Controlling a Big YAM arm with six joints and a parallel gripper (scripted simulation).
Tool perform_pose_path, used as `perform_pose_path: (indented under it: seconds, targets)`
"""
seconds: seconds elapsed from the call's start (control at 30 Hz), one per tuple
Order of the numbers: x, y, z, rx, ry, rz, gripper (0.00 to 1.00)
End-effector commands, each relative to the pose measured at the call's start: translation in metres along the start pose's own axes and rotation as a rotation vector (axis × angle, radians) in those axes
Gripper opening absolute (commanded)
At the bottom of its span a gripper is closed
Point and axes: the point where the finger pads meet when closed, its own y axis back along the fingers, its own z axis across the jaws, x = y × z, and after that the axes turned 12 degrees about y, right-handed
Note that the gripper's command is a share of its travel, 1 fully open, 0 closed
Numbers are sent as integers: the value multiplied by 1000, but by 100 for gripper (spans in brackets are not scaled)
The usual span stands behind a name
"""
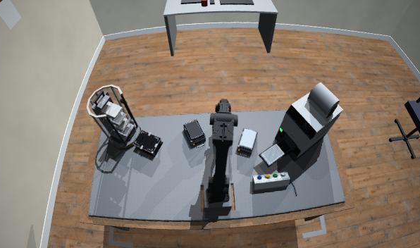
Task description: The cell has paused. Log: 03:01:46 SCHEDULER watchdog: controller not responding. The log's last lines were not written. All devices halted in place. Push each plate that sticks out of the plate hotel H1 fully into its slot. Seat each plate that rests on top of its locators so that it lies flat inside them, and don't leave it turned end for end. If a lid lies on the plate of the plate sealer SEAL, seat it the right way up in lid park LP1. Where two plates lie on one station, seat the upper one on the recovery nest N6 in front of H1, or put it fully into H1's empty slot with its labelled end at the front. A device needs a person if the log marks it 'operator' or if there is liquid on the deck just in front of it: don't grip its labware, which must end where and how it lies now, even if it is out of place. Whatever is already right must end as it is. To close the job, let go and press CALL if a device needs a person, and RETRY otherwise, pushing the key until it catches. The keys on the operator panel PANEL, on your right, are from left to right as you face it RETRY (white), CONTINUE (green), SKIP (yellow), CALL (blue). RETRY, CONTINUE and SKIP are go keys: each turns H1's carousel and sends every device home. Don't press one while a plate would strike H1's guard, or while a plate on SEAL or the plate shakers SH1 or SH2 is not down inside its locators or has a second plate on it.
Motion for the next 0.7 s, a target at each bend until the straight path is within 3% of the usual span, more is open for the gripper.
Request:
perform_pose_path:
  seconds: [0.0,0.67]
  targets:
    - [5,-11,-7,-2,-3,8,84]
    - [4,-14,-7,-2,-3,8,84]
